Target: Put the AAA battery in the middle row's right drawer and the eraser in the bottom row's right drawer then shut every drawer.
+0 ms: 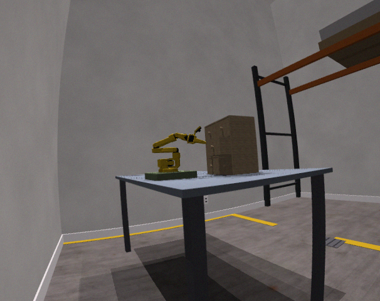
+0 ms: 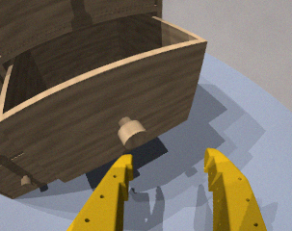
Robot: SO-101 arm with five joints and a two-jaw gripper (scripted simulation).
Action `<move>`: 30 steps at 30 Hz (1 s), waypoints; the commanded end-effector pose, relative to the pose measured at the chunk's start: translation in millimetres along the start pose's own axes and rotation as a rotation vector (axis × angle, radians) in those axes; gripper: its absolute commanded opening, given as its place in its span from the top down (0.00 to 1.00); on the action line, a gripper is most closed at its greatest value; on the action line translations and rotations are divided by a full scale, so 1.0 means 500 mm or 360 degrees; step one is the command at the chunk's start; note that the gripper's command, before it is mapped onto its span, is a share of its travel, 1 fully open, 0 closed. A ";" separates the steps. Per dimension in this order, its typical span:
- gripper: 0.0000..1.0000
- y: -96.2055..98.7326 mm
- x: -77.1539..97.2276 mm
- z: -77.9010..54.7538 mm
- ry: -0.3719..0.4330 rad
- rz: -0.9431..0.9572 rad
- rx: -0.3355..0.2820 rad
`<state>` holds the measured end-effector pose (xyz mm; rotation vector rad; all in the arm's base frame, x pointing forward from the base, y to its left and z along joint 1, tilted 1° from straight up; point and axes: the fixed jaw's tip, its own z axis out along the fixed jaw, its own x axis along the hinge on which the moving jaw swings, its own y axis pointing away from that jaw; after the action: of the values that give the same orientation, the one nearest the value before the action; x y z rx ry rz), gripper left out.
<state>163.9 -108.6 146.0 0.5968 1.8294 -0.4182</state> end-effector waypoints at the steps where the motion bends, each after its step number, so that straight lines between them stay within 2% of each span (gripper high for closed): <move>1: 0.79 0.005 0.011 0.005 0.0024 -0.0002 -0.0020; 28: 0.79 0.008 0.017 0.009 0.0024 -0.0006 -0.0031; 30: 0.79 0.012 0.016 0.019 0.0024 -0.0012 -0.0046</move>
<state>166.5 -107.7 141.3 0.5870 1.8349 -0.4099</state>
